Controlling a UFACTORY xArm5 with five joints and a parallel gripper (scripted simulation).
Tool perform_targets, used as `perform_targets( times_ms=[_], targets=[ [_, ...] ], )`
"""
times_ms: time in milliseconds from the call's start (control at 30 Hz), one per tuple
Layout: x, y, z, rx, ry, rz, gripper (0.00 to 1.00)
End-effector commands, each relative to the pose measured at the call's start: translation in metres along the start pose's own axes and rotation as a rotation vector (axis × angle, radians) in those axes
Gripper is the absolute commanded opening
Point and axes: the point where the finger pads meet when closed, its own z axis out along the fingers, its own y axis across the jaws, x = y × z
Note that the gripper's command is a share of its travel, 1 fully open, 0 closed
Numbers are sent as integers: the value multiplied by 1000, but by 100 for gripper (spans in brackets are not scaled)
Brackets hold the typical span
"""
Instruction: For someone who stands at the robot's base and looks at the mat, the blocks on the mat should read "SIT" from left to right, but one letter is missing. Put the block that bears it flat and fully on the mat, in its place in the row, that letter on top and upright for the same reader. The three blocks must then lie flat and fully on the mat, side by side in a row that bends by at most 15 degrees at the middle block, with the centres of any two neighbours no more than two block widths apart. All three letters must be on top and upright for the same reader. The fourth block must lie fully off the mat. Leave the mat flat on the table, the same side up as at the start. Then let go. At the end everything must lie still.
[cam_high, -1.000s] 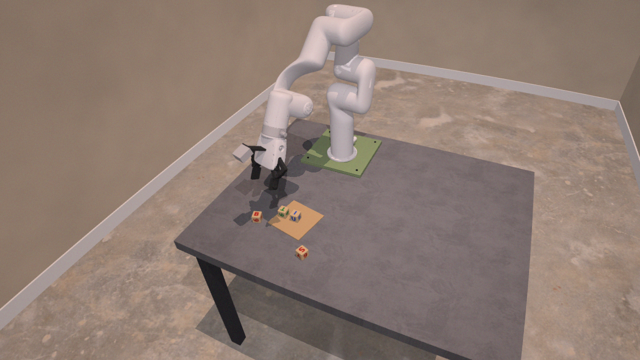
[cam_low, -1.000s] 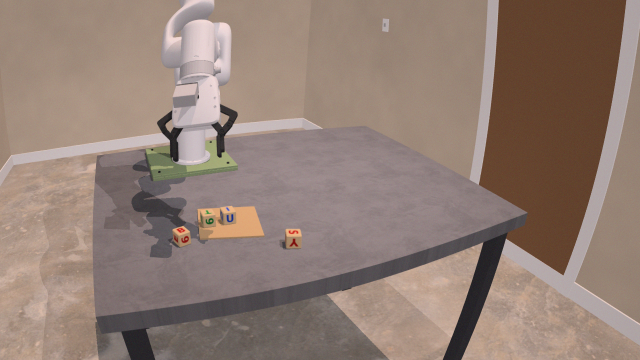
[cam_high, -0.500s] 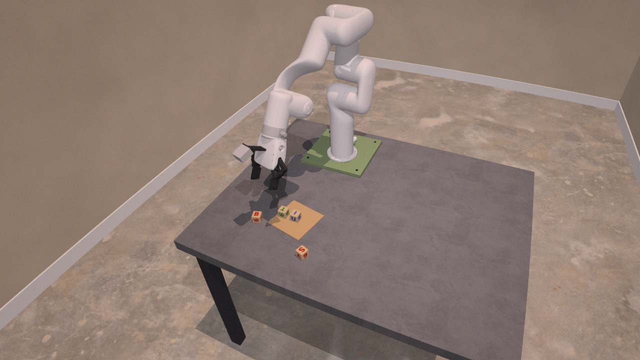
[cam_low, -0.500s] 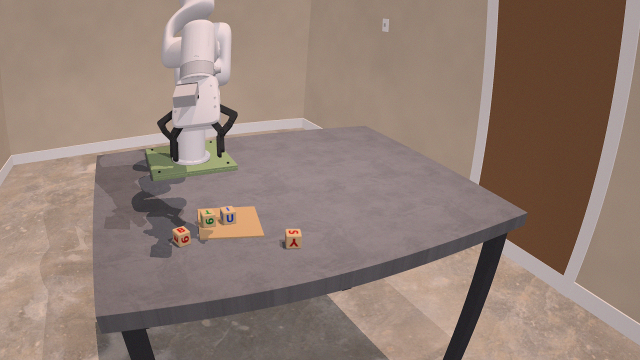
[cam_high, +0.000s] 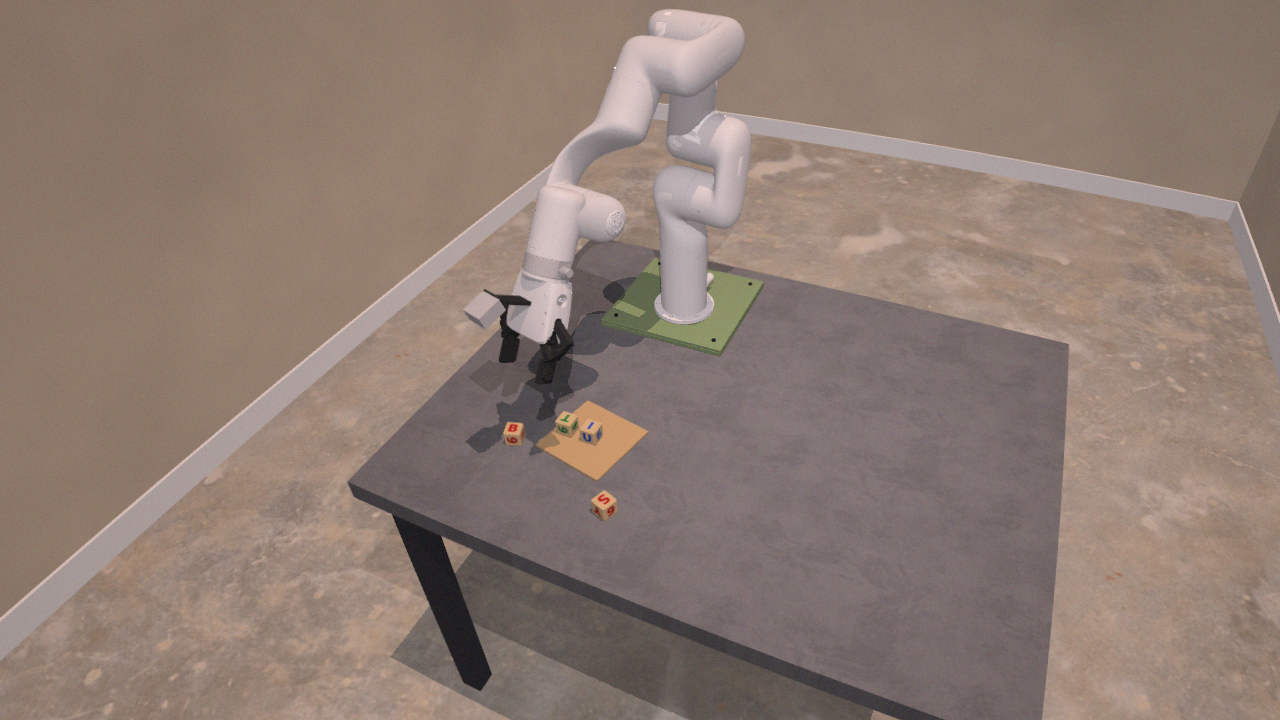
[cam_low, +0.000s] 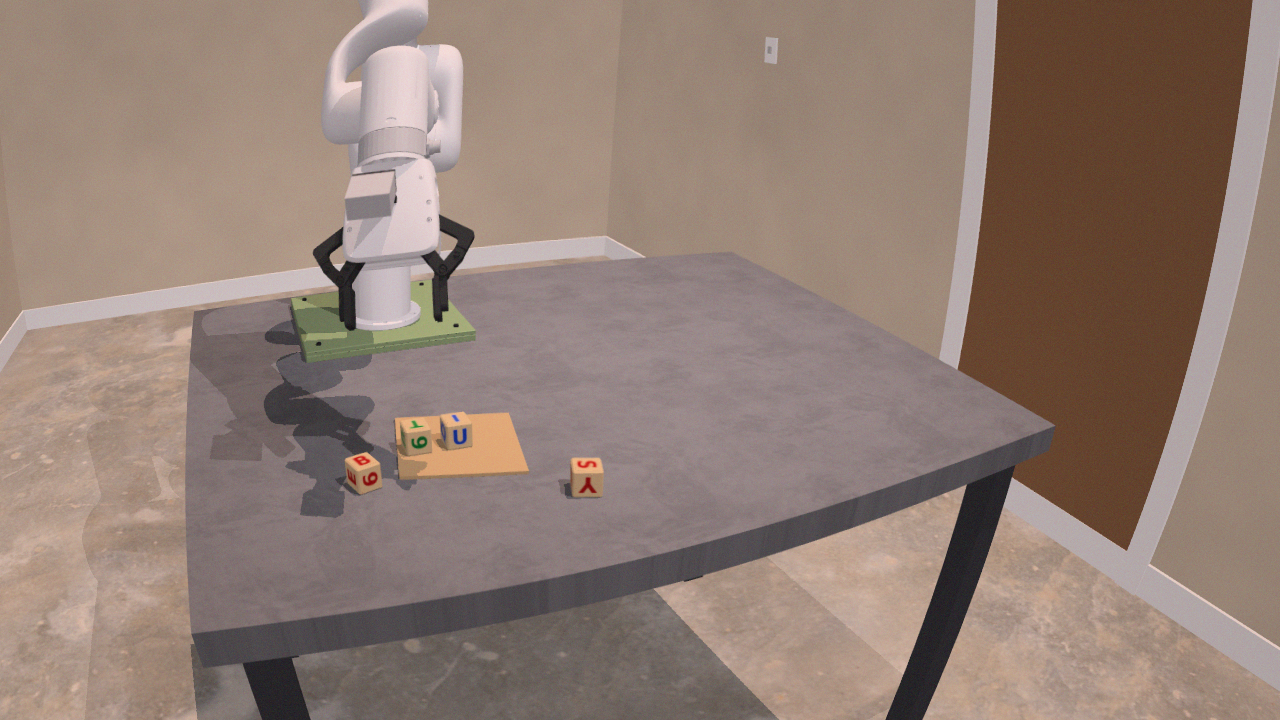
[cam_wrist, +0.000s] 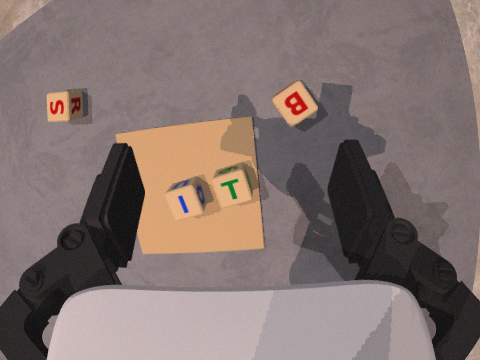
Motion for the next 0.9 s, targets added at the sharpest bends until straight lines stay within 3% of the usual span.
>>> perform_targets(
  times_ms=[0,300,367,400,533,600,700,733,800,833,867],
  targets=[
    [5,2,12,4,45,-14,100],
    [10,8,42,9,168,-56,100],
    [10,8,42,9,168,-56,100],
    [10,10,48,9,199,-66,100],
    [10,10,48,9,199,-66,100],
    [8,15,59,8,264,-89,100],
    [8,15,59,8,264,-89,100],
    [7,17,63,6,298,-101,100],
    [7,17,63,6,298,-101,100],
    [4,20,67,3,332,-112,100],
    [4,20,67,3,332,-112,100]
  ],
)
